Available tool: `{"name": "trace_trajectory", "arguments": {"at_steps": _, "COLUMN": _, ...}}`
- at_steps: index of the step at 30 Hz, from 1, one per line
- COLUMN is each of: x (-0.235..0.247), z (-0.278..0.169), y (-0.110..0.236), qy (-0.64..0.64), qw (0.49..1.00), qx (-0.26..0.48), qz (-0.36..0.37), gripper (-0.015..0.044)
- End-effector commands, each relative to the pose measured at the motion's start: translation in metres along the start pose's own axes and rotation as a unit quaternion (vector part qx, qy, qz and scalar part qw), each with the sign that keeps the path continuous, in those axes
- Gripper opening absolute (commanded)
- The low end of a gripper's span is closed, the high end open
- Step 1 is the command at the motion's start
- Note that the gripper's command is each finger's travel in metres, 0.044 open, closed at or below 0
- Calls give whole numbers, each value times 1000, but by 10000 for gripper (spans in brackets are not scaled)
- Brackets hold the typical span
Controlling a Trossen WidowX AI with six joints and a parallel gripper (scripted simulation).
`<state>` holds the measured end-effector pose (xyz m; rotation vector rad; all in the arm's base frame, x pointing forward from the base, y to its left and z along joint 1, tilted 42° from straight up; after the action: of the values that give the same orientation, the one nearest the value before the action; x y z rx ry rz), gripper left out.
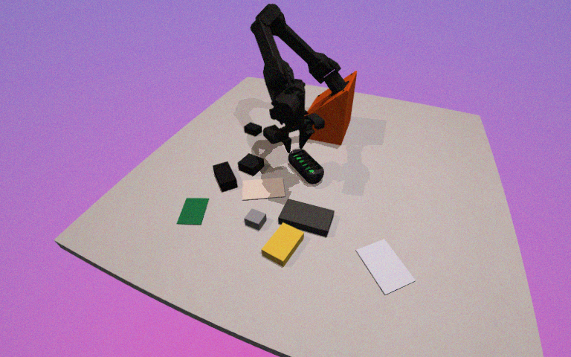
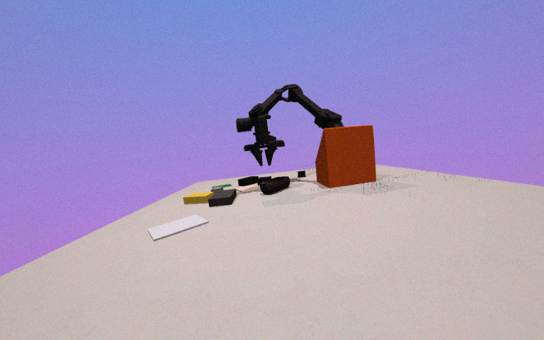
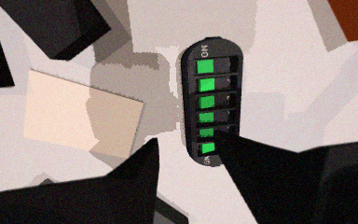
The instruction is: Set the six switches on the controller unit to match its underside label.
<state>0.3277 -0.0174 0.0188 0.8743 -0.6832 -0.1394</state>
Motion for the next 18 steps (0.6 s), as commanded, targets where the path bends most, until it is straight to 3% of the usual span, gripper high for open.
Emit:
{"name": "trace_trajectory", "arguments": {"at_steps": 1, "x": 0, "z": 0, "y": 0, "qy": 0, "qw": 1000, "qx": 0, "qz": 0, "gripper": 289}}
{"name": "trace_trajectory", "arguments": {"at_steps": 7, "x": 0, "z": 0, "y": 0, "qy": 0, "qw": 1000, "qx": 0, "qz": 0, "gripper": 440}}
{"name": "trace_trajectory", "arguments": {"at_steps": 9, "x": 0, "z": 0, "y": 0, "qy": 0, "qw": 1000, "qx": 0, "qz": 0, "gripper": 440}}
{"name": "trace_trajectory", "arguments": {"at_steps": 18, "x": 23, "z": 49, "y": -50, "qy": -4, "qw": 990, "qx": -15, "qz": -143, "gripper": 204}}
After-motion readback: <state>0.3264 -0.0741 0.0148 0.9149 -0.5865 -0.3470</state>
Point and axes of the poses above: the point midway between the two fingers, 35 mm back from their tips, its own y axis back along the fingers, its own x axis across the jaws, z = x × y, the point moved 1 cm from there along y, back along the fingers, and after that the axes turned 6 degrees about -y, right-handed, at the moved point
